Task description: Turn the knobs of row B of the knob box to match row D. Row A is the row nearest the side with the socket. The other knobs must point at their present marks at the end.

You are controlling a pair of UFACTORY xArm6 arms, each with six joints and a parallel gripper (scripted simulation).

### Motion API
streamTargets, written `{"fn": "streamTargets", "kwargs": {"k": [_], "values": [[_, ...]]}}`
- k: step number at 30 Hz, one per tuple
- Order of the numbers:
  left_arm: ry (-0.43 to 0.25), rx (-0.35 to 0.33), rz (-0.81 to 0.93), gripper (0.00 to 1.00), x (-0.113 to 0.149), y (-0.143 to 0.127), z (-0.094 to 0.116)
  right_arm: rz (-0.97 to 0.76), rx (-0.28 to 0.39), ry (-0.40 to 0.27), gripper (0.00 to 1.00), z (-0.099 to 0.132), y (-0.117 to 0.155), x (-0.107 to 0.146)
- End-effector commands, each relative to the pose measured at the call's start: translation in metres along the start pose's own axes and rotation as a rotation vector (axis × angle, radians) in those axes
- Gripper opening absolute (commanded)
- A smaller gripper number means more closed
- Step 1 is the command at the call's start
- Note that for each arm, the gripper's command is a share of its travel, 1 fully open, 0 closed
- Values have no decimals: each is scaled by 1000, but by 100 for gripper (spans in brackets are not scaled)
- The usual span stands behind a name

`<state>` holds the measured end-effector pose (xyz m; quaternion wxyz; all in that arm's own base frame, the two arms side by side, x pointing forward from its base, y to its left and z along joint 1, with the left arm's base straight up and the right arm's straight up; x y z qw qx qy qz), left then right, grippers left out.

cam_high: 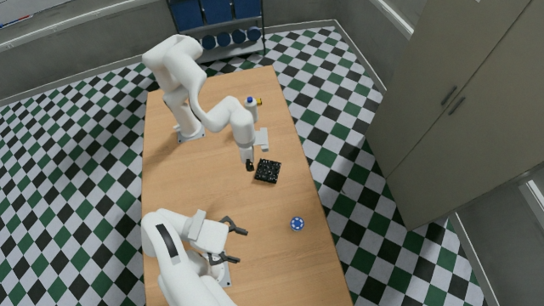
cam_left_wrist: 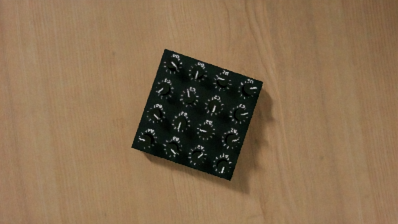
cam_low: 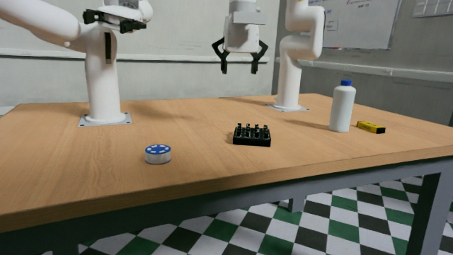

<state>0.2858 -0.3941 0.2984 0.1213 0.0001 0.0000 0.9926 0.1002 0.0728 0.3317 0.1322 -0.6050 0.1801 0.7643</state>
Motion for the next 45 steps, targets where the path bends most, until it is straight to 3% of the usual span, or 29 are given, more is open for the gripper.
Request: {"fn": "streamTargets", "kwargs": {"k": [1,36,45], "values": [[4,3,0,100,0,1,4,-1,0,-1,100,0,0,-1],[4,3,0,100,1,0,4,-1,0,-1,100,0,0,-1],[4,3,0,100,21,-36,3,-1,0,-1,100,0,0,-1]]}}
Point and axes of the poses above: on each arm, the point where the finger pads meet when closed, its own z axis back along the fingers, its own y axis across the jaws, x = y × z, the point moved 10 cm from there along z, back along the fingers, and after that the axes turned 4 degrees about -z, right-handed, at the moved point
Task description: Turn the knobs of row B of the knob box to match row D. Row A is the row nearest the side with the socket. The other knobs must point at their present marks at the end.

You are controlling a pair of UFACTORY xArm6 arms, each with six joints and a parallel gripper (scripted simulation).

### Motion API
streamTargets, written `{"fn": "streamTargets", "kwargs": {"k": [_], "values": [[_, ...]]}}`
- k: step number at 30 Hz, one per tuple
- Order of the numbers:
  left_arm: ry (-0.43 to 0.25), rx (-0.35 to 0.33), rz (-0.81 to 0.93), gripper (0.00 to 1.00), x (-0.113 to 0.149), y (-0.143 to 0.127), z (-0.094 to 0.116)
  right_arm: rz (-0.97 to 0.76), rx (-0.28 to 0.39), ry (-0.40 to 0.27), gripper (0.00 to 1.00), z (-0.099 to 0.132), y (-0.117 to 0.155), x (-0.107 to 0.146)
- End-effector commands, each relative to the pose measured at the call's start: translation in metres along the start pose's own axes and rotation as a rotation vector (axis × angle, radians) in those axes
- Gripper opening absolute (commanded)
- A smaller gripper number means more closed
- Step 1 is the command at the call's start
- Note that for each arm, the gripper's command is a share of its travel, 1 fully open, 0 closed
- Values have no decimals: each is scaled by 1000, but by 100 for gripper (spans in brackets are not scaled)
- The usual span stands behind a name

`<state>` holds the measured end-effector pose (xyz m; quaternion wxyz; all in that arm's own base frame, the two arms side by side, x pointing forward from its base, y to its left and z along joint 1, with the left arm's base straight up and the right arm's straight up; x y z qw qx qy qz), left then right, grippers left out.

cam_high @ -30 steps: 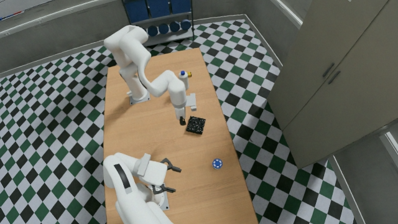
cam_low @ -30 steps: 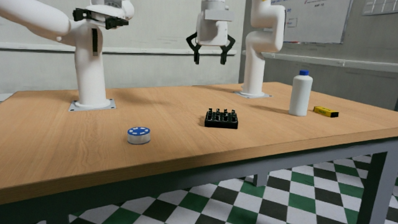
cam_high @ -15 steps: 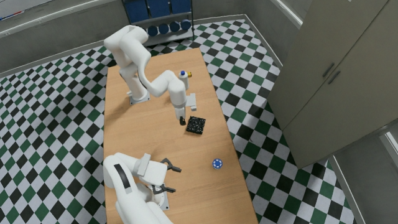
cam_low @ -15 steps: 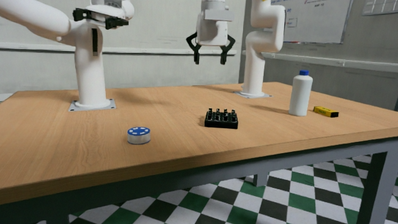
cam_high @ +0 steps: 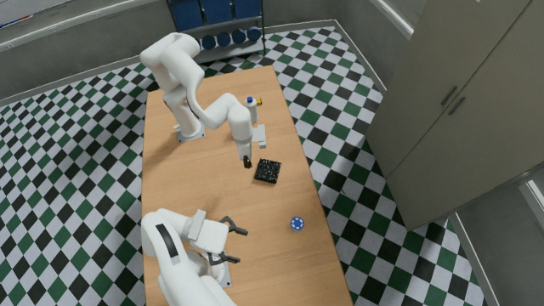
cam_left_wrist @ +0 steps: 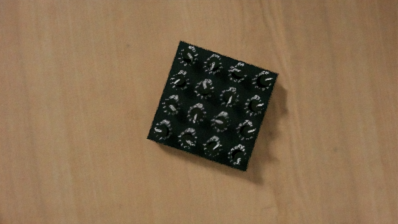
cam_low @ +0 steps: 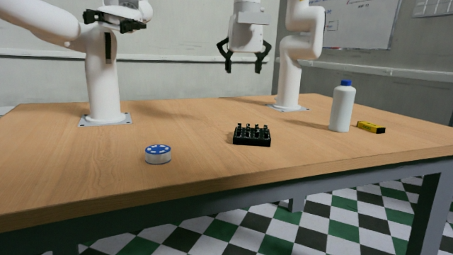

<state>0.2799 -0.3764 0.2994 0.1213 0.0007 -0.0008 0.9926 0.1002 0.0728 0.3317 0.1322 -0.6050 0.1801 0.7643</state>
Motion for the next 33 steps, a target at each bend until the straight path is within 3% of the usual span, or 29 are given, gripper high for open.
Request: {"fn": "streamTargets", "kwargs": {"k": [1,6,8,15,33], "values": [[5,4,0,100,16,-27,2,-1,0,-1,100,0,0,-1],[5,4,0,100,36,-63,2,-1,0,-1,100,0,0,-1],[5,4,0,100,36,-63,2,-1,0,-1,100,0,0,-1],[5,4,0,100,59,-101,2,-1,0,-1,100,0,0,-1],[5,4,0,100,62,-107,2,-1,0,-1,100,0,0,-1]]}}
Point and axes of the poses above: on each arm, the point where the finger pads meet when closed, its own z axis back along the fingers, its own y axis across the jaws, x = y × z, the point moved 10 cm from there along z, back along the fingers, and after that the axes turned 4 degrees about -z, right-handed, at the moved point
